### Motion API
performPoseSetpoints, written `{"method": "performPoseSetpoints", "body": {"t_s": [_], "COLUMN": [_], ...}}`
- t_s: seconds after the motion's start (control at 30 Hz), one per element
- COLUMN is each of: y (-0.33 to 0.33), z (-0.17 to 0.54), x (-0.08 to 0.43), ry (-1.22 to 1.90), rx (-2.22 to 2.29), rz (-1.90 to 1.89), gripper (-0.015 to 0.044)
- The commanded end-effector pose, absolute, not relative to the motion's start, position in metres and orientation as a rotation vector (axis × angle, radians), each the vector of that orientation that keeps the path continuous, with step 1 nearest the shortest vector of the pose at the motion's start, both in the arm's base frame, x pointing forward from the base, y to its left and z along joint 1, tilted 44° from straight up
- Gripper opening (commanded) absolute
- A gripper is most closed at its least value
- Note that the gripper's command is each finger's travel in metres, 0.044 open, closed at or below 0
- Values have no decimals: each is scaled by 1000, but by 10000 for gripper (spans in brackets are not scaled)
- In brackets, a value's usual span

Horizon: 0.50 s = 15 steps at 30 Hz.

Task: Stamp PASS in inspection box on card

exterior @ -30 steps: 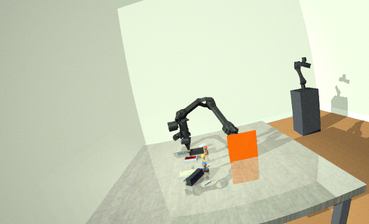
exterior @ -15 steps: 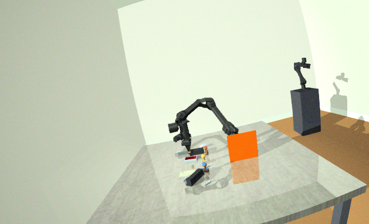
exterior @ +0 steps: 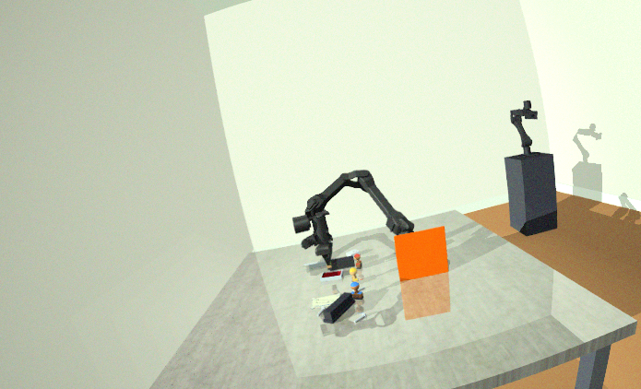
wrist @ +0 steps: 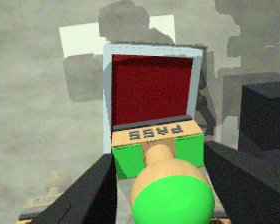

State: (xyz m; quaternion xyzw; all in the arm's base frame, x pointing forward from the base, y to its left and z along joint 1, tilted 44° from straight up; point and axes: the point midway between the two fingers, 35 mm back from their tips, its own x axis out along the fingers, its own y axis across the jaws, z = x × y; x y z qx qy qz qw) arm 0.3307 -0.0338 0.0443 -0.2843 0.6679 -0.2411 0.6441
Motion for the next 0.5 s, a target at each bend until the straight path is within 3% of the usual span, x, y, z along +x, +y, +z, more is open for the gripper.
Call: {"method": "performPoseSetpoints", "body": {"t_s": [0.0, 0.47], "y": [-36, -43], "z": [42, 35], "x": [331, 330], "ry": [1521, 1521], "rx": [-653, -653], "rz": [-548, -549], "gripper": [0, 0]}}
